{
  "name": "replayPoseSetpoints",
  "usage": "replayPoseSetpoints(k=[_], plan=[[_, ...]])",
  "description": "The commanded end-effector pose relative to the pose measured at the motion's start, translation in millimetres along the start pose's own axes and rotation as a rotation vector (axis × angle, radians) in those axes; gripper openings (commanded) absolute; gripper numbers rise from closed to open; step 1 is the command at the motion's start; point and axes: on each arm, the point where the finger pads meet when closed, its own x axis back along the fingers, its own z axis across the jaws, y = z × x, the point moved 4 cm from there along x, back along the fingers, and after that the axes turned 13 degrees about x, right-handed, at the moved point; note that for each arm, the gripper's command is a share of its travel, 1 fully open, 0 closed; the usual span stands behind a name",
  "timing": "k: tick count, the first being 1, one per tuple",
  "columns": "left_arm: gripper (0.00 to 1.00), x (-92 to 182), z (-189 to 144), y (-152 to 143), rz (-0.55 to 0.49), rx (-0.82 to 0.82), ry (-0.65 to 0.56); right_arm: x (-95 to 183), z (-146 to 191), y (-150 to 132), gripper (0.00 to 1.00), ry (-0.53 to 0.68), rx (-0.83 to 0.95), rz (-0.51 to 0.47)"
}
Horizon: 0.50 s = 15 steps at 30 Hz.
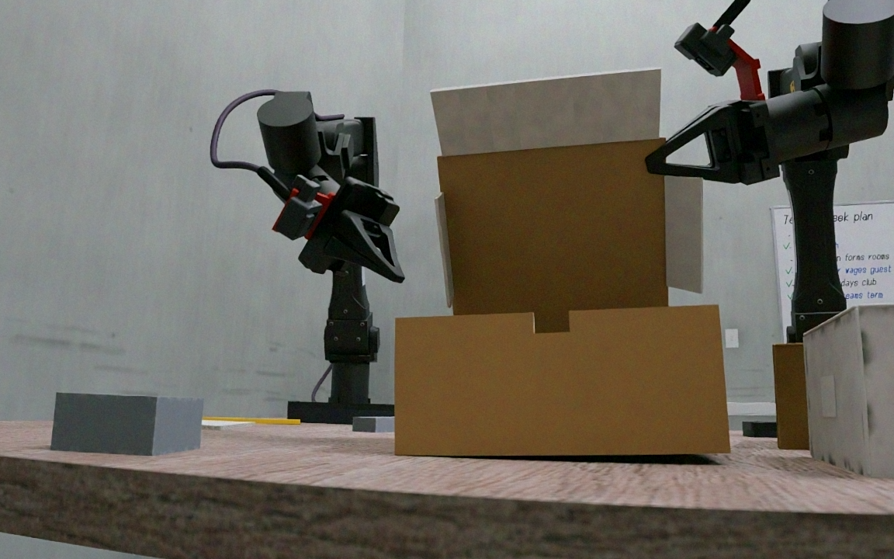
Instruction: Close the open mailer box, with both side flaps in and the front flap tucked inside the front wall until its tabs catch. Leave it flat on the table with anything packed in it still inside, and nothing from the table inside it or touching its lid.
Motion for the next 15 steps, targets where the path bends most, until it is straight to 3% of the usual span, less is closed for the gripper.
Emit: replayPoseSetpoints(k=[1, 4, 15], plan=[[0.01, -4, -6, -4, 0.018, -0.008, 0.014, -1, 9, 2, 0.01, -0.021, 0.033, 0.022], [0.01, -4, -6, -4, 0.018, -0.008, 0.014, 26, 37, 10, 0.01, 0.046, 0.088, -0.047], [0.01, -4, -6, -4, 0.018, -0.008, 0.014, 2, 30, 12, 0.01, 0.029, 0.061, -0.036]])
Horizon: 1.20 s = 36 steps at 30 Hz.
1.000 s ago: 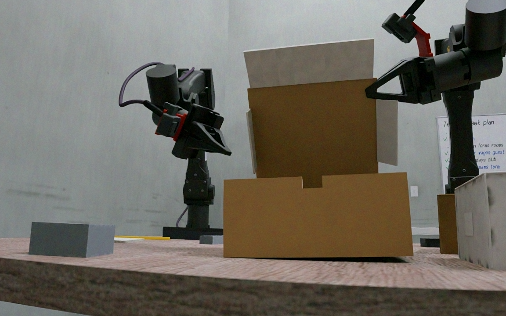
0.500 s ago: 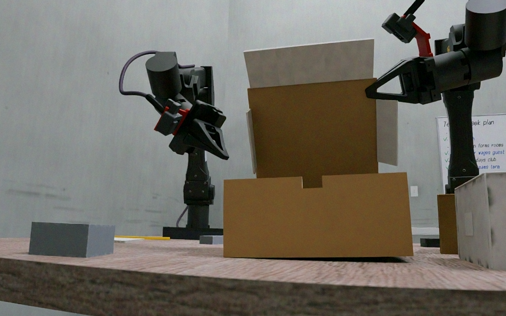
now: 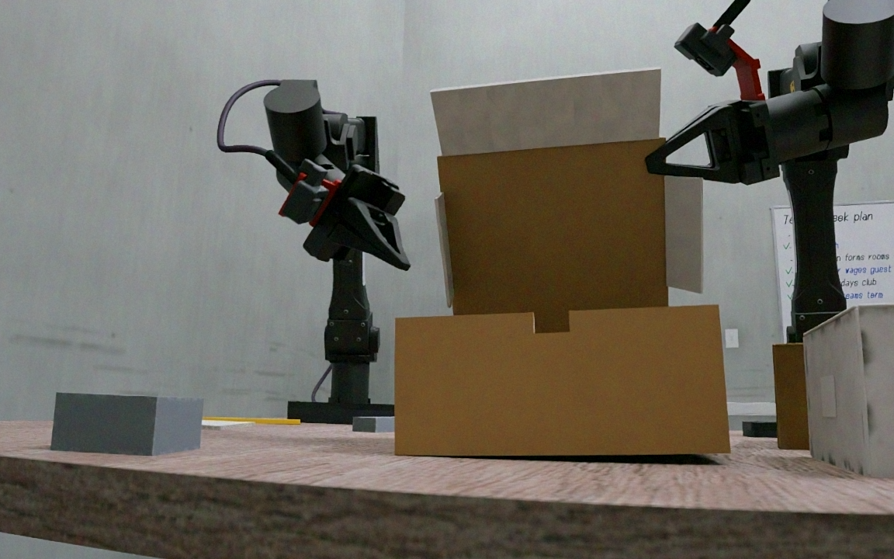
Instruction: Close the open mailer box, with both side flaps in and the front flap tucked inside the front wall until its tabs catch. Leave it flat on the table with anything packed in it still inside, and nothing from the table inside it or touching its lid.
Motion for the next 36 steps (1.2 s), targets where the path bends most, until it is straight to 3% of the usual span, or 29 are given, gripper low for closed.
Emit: replayPoseSetpoints(k=[1, 14, 18, 19, 26, 27, 36], plan=[[0.01, -4, -6, -4, 0.018, -0.008, 0.014, 2, 20, 7, 0.01, 0.034, 0.042, -0.027], [0.01, -4, -6, -4, 0.018, -0.008, 0.014, -17, 21, 5, 0.01, 0.016, 0.026, -0.02], [0.01, -4, -6, -4, 0.018, -0.008, 0.014, -12, 31, 4, 0.01, 0.032, 0.04, -0.031], [0.01, -4, -6, -4, 0.018, -0.008, 0.014, -22, 22, 5, 0.01, 0.015, 0.023, -0.018], [0.01, -4, -6, -4, 0.018, -0.008, 0.014, -10, 30, 8, 0.01, 0.035, 0.044, -0.038], [0.01, -4, -6, -4, 0.018, -0.008, 0.014, -25, 23, 5, 0.01, 0.01, 0.015, -0.023], [0.01, -4, -6, -4, 0.018, -0.008, 0.014, -25, 30, 5, 0.01, 0.013, 0.018, -0.037]])
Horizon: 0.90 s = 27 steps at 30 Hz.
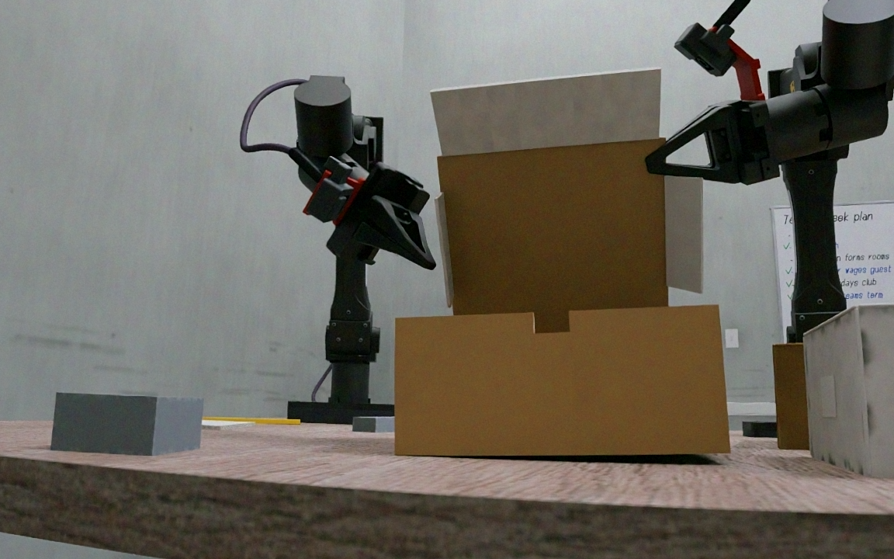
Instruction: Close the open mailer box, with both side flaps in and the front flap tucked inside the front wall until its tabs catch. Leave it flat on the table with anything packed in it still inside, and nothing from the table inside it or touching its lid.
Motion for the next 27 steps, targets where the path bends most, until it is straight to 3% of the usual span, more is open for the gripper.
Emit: replayPoseSetpoints(k=[1, 6, 7, 9, 12, 27], plan=[[0.01, -4, -6, -4, 0.018, -0.008, 0.014, 0, 20, 6, 0.01, 0.033, 0.041, -0.026], [0.01, -4, -6, -4, 0.018, -0.008, 0.014, 6, 22, 4, 0.01, 0.045, 0.056, -0.027], [0.01, -4, -6, -4, 0.018, -0.008, 0.014, -10, 11, -2, 0.01, 0.023, 0.029, 0.025], [0.01, -4, -6, -4, 0.018, -0.008, 0.014, -10, 13, -3, 0.01, 0.028, 0.034, 0.028], [0.01, -4, -6, -4, 0.018, -0.008, 0.014, 1, 25, -1, 0.01, 0.043, 0.054, 0.003], [0.01, -4, -6, -4, 0.018, -0.008, 0.014, -8, 33, -1, 0.01, 0.059, 0.056, 0.004]])
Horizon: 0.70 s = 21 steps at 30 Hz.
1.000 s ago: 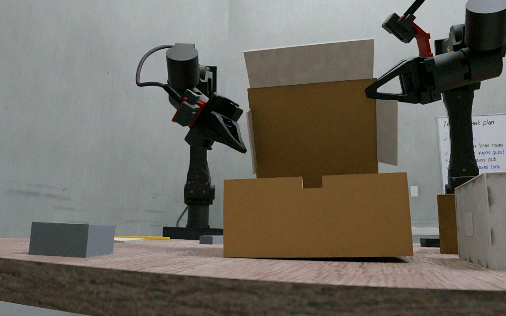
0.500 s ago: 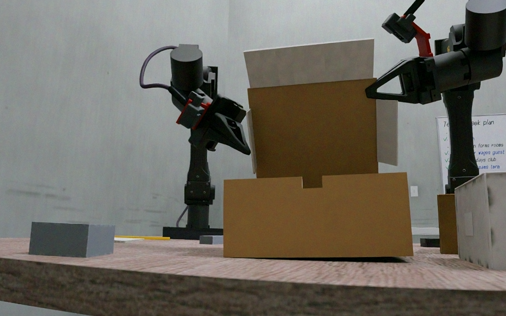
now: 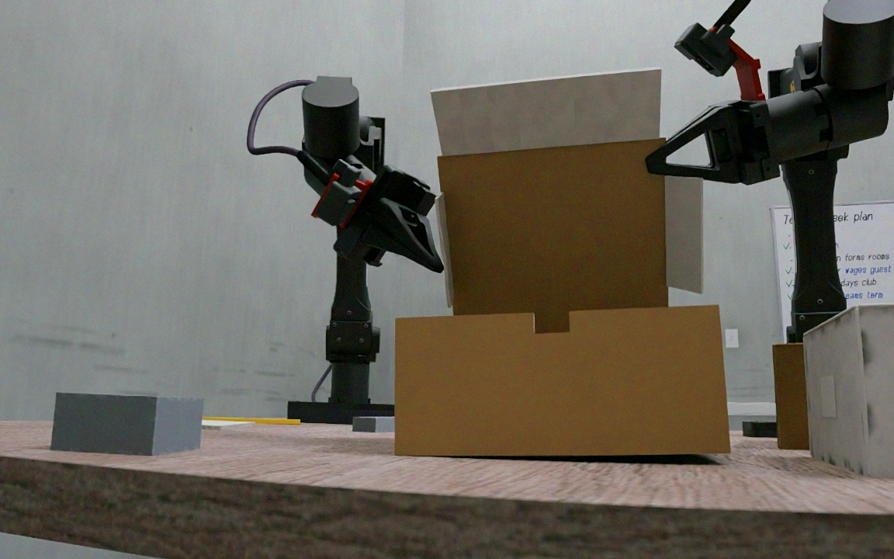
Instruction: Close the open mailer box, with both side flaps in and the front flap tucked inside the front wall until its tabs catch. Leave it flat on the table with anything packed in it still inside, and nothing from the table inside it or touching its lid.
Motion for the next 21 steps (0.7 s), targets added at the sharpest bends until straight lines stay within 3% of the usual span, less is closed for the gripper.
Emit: replayPoseSetpoints(k=[1, 21], plan=[[0.01, -3.7, -5.8, -3.5, 0.018, -0.008, 0.013, -0.9, 31.0, 1.9, 0.01, 0.062, 0.059, -0.009], [0.01, -3.7, -5.8, -3.5, 0.018, -0.009, 0.014, -5.5, 36.9, 0.2, 0.01, 0.071, 0.084, -0.004]])
